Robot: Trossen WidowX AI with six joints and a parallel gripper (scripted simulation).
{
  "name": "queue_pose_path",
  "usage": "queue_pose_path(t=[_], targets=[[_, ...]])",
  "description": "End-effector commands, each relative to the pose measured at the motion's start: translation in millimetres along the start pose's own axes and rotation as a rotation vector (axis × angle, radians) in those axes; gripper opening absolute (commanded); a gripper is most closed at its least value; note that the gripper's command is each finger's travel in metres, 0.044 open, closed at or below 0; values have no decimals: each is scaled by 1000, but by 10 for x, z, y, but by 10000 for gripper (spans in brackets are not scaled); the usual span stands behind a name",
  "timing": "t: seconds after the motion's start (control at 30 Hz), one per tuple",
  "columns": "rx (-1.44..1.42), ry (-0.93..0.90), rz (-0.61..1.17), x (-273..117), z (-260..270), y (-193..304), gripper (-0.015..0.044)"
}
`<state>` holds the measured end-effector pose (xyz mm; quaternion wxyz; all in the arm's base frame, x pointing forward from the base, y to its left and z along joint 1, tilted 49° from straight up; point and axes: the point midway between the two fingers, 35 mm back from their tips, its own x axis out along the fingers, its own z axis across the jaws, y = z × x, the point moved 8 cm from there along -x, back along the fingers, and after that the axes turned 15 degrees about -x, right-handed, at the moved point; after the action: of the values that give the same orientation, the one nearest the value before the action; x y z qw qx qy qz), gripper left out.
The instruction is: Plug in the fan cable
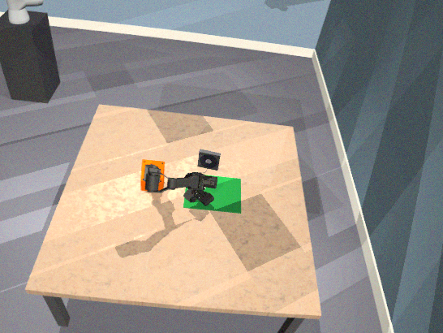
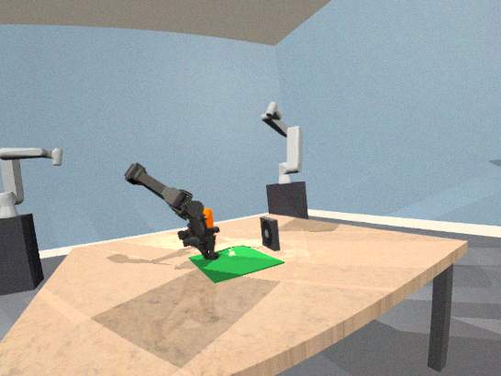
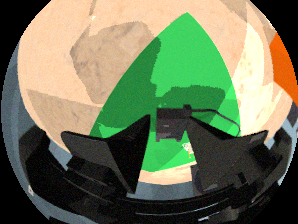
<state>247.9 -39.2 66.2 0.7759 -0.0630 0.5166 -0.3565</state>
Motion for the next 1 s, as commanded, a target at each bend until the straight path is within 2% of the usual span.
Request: queue_pose_path(t=[0.0,0.07,0.4,0.97], targets=[[0,0,0,-1,1,1,131],[0,0,0,-1,1,1,79],[0,0,0,-6,2,3,0],[-2,11,13,-469,65,175,0]])
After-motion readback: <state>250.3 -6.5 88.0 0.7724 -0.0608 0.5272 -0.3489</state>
